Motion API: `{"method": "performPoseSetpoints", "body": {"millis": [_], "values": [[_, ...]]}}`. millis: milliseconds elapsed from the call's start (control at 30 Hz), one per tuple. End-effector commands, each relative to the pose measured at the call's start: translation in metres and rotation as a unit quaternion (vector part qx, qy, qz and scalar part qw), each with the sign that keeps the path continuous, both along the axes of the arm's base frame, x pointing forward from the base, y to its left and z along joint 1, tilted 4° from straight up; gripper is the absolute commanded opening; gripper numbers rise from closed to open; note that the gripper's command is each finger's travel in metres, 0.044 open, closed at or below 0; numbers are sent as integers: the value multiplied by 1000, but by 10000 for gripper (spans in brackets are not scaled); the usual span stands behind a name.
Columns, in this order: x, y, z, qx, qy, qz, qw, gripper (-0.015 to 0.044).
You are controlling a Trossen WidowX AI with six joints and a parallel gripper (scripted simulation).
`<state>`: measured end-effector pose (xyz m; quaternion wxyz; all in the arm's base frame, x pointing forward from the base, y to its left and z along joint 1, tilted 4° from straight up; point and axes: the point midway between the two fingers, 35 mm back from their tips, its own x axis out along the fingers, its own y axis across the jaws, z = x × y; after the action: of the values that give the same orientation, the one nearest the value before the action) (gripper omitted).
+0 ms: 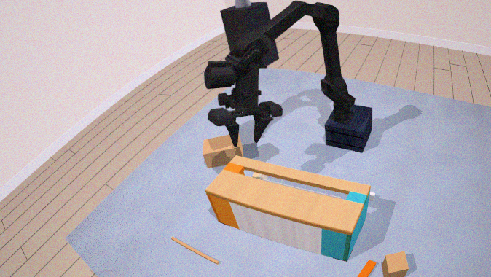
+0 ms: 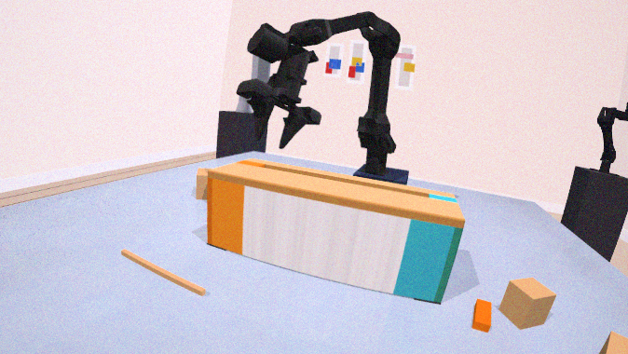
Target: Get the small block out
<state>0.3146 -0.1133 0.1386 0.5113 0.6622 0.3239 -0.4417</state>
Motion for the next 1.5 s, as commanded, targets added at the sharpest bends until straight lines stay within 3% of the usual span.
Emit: {"method": "performPoseSetpoints", "body": {"millis": [0, 133, 833, 1100, 1467], "values": [[-15, -7, 0, 221, -30, -390, 893, 285], [-16, -8, 1, 258, -30, -458, 850, 285], [-16, -8, 1, 259, -30, -460, 849, 285], [-9, -6, -91, 259, -30, -460, 849, 285], [-8, -6, -98, 259, -30, -460, 849, 285]]}}
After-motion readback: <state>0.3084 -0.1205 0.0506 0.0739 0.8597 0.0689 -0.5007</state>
